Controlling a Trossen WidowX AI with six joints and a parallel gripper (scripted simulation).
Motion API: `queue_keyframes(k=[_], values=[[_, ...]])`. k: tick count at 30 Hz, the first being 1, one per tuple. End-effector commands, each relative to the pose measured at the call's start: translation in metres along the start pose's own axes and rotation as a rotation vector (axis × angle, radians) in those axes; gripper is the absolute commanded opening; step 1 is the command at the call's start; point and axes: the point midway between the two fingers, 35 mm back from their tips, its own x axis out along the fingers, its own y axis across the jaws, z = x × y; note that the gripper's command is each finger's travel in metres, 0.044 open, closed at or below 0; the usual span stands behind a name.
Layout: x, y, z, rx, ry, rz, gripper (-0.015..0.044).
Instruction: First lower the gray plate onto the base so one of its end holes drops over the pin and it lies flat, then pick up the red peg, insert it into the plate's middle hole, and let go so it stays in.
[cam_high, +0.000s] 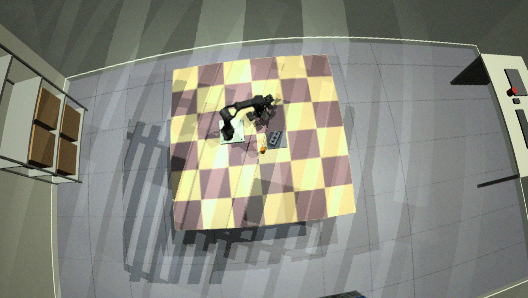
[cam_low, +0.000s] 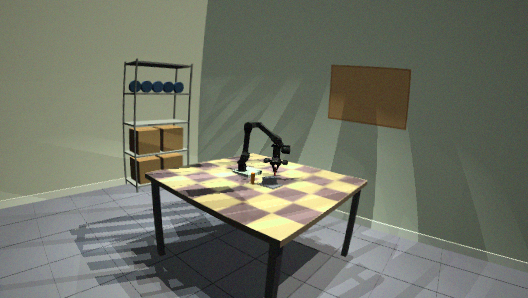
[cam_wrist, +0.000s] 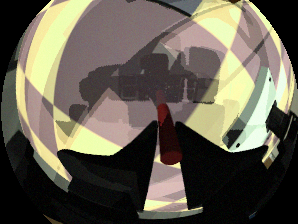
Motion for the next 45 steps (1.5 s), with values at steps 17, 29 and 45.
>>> queue_keyframes(k=[17,29,45], values=[[-0.016,0.003,0.0,-0.003,0.004,0.002,0.0],[-0.055,0.006,0.0,-0.003,0.004,0.002,0.0],[-0.071,0.01,0.015,-0.003,-0.001,-0.005,0.0]])
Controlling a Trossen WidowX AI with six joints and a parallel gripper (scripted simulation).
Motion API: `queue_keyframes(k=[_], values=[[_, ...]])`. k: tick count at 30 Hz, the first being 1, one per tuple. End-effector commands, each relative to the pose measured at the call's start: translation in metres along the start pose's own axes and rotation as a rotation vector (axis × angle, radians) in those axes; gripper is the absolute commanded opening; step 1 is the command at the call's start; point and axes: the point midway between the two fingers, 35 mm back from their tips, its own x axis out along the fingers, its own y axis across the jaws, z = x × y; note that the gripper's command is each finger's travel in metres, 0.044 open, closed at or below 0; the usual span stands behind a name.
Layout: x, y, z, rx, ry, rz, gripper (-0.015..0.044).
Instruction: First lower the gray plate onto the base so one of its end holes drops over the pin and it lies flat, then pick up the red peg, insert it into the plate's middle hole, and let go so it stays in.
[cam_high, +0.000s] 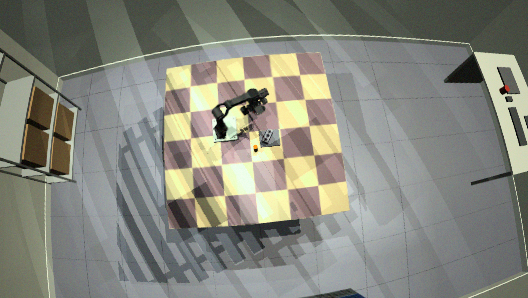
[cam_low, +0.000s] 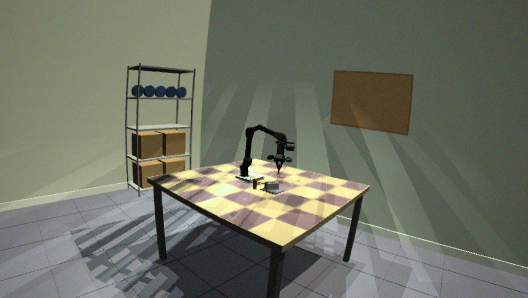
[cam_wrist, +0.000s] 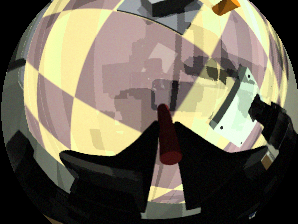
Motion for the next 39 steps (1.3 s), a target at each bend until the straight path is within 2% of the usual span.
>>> queue_keyframes(k=[1,39], values=[[-0.001,0.004,0.011,0.001,0.0,0.005,0.0],[-0.005,0.009,0.124,-0.001,-0.008,0.011,0.0]])
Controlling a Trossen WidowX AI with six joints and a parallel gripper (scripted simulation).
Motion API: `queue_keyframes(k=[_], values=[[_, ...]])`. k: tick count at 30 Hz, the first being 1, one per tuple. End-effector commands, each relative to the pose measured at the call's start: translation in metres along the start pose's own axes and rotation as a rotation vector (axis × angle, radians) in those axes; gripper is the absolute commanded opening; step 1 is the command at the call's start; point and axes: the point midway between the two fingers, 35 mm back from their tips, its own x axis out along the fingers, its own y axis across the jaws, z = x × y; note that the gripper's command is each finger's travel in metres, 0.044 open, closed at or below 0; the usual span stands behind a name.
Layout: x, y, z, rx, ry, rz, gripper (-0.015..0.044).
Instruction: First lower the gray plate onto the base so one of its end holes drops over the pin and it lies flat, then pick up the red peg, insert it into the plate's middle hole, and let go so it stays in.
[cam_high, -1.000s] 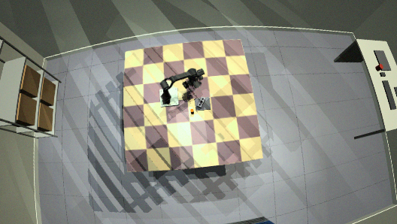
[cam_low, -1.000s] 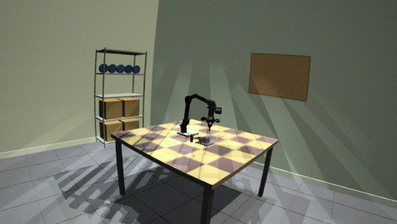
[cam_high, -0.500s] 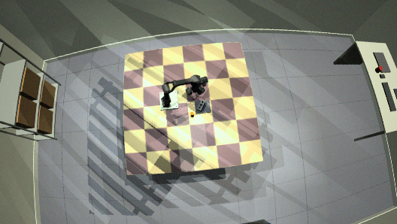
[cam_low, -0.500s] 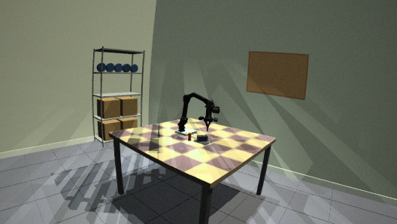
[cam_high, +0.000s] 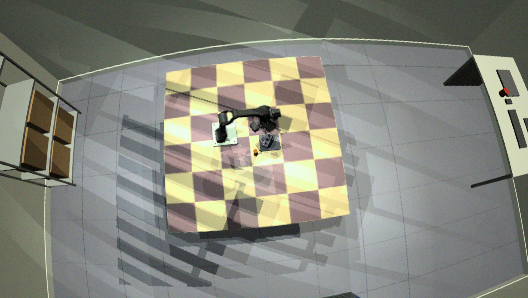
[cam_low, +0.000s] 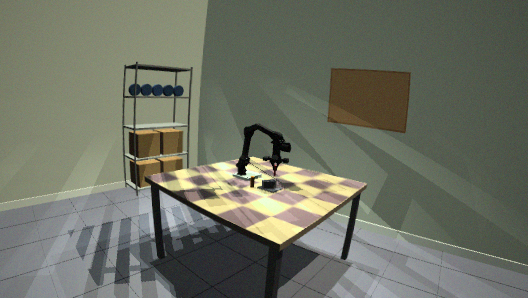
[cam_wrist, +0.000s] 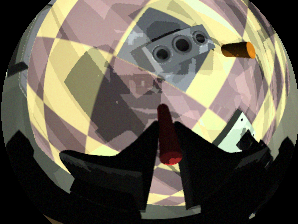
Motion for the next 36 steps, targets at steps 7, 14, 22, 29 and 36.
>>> queue_keyframes(k=[7,14,22,29,36], values=[[-0.003,-0.005,0.034,0.0,-0.01,0.006,0.0],[-0.003,-0.011,0.055,0.001,-0.012,0.006,0.0],[-0.003,-0.02,0.078,0.0,-0.014,0.005,0.0],[-0.003,-0.022,0.082,0.0,-0.014,0.005,0.0],[-0.003,-0.022,0.082,0.0,-0.014,0.005,0.0]])
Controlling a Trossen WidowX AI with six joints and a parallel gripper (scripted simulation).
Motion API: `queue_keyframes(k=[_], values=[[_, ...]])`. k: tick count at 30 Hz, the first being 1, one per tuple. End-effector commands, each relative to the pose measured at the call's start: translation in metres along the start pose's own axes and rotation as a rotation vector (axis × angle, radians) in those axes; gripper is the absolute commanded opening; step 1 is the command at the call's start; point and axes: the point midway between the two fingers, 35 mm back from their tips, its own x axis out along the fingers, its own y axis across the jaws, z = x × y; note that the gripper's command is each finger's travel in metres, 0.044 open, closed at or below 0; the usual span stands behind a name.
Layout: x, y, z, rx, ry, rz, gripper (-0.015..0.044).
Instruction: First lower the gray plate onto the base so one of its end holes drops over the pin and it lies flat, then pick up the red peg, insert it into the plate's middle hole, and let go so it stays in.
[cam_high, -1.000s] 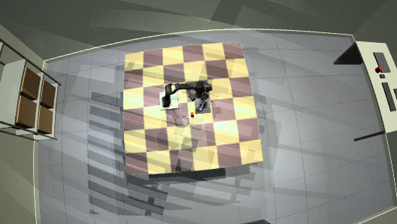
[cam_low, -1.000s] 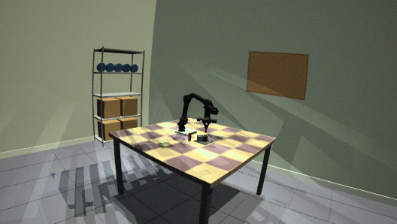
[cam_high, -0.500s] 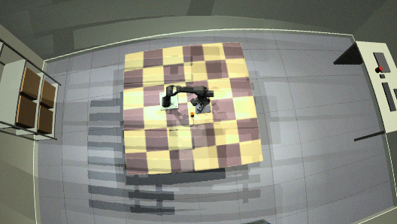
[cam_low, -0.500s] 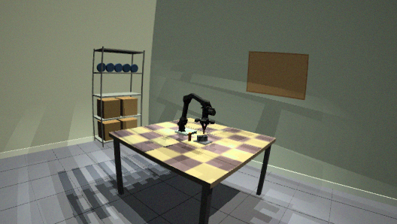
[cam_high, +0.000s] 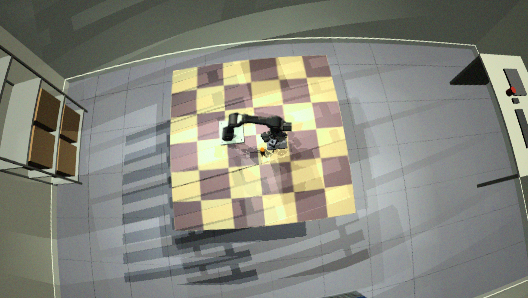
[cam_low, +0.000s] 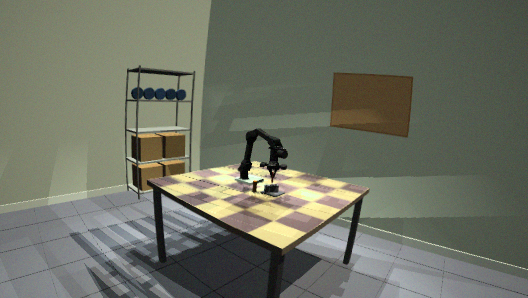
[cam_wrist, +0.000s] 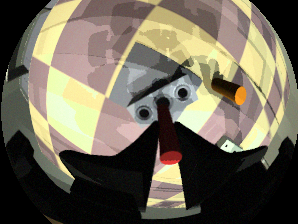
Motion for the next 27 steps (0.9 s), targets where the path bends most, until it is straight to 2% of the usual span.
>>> queue_keyframes(k=[1,27], values=[[-0.0013,-0.0001,0.0012,-0.004,-0.005,0.0,0.0],[0.002,0.0001,0.0008,-0.001,-0.002,0.001,0.0]])
